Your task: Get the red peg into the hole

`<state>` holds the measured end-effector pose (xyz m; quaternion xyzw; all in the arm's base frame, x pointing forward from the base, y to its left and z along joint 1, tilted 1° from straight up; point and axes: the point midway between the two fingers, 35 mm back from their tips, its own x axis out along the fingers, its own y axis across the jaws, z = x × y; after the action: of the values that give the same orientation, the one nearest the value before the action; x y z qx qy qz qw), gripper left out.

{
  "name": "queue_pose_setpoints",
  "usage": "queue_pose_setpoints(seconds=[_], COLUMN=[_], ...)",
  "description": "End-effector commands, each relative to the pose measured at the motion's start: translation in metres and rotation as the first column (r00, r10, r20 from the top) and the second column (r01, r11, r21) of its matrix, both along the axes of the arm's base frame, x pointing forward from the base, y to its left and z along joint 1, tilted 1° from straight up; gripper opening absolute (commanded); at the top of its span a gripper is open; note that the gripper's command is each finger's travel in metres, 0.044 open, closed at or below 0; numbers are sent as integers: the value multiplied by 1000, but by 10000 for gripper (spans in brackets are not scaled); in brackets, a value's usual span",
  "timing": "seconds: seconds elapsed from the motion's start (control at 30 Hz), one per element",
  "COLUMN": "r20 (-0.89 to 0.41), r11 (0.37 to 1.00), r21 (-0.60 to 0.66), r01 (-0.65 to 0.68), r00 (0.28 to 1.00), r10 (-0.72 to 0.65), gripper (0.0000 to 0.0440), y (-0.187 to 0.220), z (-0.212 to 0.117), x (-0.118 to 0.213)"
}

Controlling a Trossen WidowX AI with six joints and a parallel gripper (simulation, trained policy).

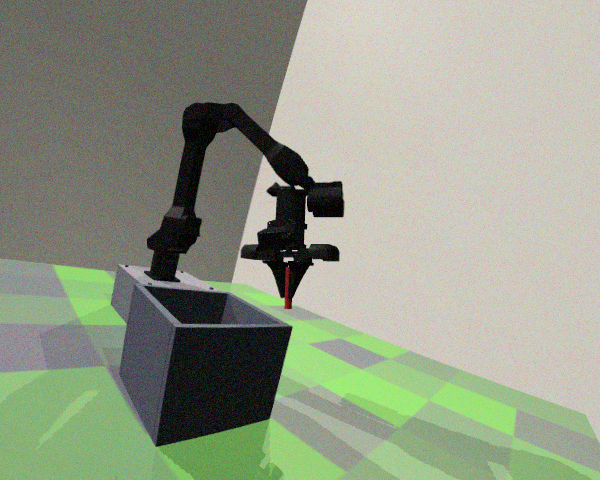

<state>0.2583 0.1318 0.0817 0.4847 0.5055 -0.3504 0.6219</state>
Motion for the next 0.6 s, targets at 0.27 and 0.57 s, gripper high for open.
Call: queue_pose_setpoints(seconds=[0.27, 0.57], r20=[36, 33], r11=[999, 995], r21=[-40, -83], r01=[16, 52], r00=[999, 998], r10=[-15, -50], gripper=[0, 0], y=[-35, -69], z=[37, 46], x=[19, 29])
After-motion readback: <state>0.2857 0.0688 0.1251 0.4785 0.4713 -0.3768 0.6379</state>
